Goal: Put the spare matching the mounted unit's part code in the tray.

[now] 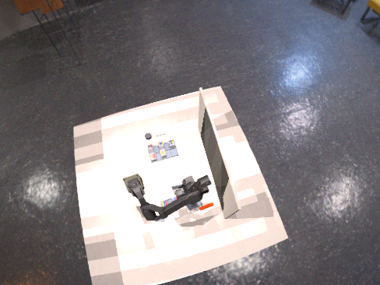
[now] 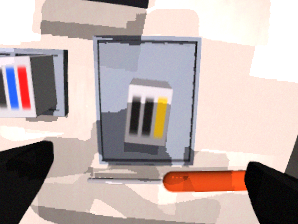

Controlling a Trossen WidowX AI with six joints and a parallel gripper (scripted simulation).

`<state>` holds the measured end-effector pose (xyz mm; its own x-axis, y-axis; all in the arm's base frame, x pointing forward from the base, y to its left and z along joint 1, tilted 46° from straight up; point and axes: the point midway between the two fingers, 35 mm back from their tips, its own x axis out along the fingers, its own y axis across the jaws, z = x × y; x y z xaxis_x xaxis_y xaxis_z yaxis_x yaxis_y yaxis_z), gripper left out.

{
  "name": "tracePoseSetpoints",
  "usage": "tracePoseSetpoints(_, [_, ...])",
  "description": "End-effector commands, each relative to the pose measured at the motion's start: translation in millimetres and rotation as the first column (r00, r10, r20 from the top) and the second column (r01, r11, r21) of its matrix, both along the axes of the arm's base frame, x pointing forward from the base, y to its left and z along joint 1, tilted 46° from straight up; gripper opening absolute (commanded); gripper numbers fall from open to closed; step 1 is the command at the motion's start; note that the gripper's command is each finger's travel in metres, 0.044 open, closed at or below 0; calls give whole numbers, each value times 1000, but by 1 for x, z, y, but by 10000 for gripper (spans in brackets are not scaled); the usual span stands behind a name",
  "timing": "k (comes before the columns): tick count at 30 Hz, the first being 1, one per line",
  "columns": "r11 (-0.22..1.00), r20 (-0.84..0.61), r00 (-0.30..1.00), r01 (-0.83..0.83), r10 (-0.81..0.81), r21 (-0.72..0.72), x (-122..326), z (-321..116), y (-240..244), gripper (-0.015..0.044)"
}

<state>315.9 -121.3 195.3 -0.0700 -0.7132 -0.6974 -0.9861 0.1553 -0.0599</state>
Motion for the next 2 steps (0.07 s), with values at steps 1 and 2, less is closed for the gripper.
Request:
tracePoseSetpoints(1, [1000,-2,1000,-3,3,1,0,0,0,440])
tracePoseSetpoints(2, [1000,-2,1000,-3,3,1,0,0,0,440])
